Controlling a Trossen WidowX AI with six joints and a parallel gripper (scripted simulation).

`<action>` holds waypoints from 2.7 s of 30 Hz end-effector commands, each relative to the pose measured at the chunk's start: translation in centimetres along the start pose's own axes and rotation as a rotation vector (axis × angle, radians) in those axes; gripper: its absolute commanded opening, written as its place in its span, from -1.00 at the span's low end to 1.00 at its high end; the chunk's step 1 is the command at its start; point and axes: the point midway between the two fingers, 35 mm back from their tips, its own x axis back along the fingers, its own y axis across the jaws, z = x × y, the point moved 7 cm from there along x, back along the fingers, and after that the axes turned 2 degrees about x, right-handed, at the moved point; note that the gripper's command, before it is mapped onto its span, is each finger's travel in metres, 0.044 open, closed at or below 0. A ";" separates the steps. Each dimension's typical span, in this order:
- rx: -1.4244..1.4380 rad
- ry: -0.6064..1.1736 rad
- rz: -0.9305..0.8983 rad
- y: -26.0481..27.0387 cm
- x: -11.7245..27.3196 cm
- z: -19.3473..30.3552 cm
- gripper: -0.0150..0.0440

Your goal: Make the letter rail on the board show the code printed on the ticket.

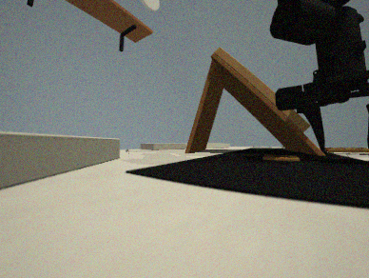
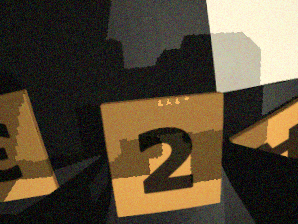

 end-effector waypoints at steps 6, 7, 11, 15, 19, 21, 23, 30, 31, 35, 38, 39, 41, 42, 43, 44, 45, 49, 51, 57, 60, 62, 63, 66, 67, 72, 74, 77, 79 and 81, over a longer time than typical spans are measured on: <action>-0.004 0.001 -0.007 0.0 0.5 0.0 -0.49; -0.004 0.001 -0.007 -0.1 0.5 0.0 -0.49; -0.004 0.001 -0.007 -0.1 0.6 0.0 -0.49; -0.004 0.001 -0.007 -0.1 0.7 0.0 -0.49; -0.004 0.001 -0.007 -0.1 0.8 -0.1 -0.49; -0.004 0.001 -0.007 -0.2 0.9 -0.1 -0.49; -0.004 0.001 -0.007 -0.2 1.0 -0.1 -0.49; -0.004 0.001 -0.007 -0.2 1.2 -0.1 -0.49; -0.004 0.001 -0.007 -0.2 1.2 -0.1 -0.49; -0.004 0.001 -0.007 -0.2 1.3 -0.1 -0.49; -0.004 0.001 -0.007 -0.3 1.4 -0.1 -0.49; -0.004 0.001 -0.007 -0.3 1.4 -0.1 -0.49; -0.004 0.001 -0.007 -0.3 1.5 -0.1 -0.49; -0.004 0.001 -0.007 -0.3 1.5 -0.1 -0.49; -0.004 0.001 -0.007 -0.3 1.5 -0.1 -0.49; 0.001 0.000 0.000 -0.3 1.2 -0.2 -0.49; 0.005 0.002 -0.002 -0.3 1.3 -0.1 -0.49; 0.046 0.014 -0.018 0.0 1.5 0.2 -0.49; 0.077 0.024 -0.030 0.2 1.7 0.5 -0.49; 0.137 0.057 -0.062 1.1 2.4 0.8 -0.49; 0.165 0.077 -0.081 1.6 2.9 0.8 -0.49; 0.185 0.091 -0.095 2.0 3.3 0.9 -0.49; 0.194 0.097 -0.102 2.2 3.4 0.9 -0.49; 0.223 0.115 -0.123 2.7 4.0 0.9 -0.49; 0.233 0.121 -0.131 2.9 4.1 0.9 -0.49; 0.281 0.149 -0.169 3.8 5.0 0.9 -0.49; 0.301 0.159 -0.186 4.1 5.4 0.9 -0.49; 0.330 0.174 -0.211 4.7 6.0 0.9 -0.49; 0.350 0.182 -0.228 5.0 6.4 0.8 -0.49; 0.369 0.191 -0.246 5.4 6.8 0.8 -0.49</action>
